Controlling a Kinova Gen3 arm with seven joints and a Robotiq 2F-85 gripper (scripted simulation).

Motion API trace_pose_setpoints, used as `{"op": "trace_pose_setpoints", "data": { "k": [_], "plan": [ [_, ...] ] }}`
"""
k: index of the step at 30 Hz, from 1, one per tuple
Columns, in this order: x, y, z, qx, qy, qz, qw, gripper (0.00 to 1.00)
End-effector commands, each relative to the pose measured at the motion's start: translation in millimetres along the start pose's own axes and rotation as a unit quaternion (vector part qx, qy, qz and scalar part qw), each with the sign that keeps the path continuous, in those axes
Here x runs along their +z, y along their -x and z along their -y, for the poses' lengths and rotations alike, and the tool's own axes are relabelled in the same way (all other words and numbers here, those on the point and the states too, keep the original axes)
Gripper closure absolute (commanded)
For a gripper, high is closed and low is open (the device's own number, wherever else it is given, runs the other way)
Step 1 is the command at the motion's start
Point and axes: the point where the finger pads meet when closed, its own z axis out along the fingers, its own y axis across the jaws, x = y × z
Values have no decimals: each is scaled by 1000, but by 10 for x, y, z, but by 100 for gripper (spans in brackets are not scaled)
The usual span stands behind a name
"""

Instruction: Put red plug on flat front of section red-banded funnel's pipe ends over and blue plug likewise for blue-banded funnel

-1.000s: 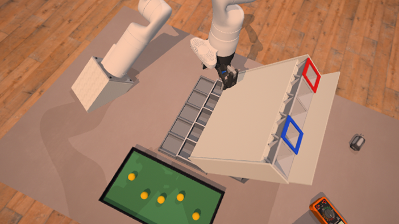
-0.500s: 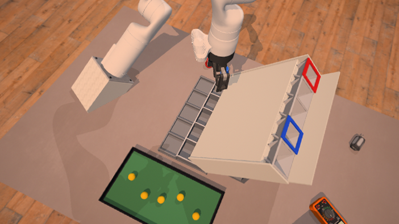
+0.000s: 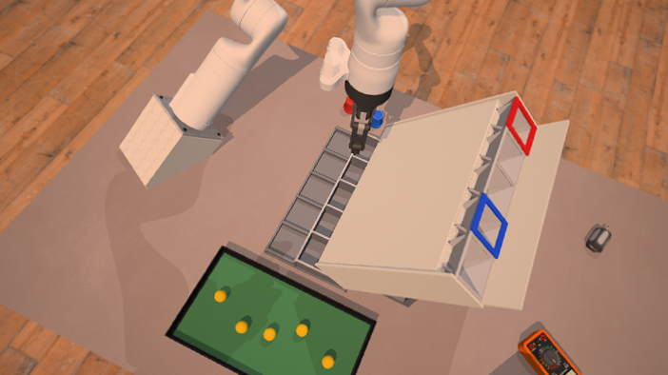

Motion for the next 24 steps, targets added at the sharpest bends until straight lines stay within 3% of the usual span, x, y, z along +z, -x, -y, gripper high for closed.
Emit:
{"op": "trace_pose_setpoints", "data": {
  "k": [1, 10, 11, 14, 18, 24],
  "plan": [
    [-8, -7, 9, 135, 0, -6, 991, 0],
    [-8, -7, 9, 135, 0, -6, 991, 0],
    [-11, -11, 12, 271, -1, -4, 963, 0],
    [-11, -11, 12, 288, -1, -4, 958, 0],
    [-11, -11, 12, 371, -2, -4, 929, 0],
    [-11, -11, 12, 371, -2, -4, 929, 0]
  ]
}}
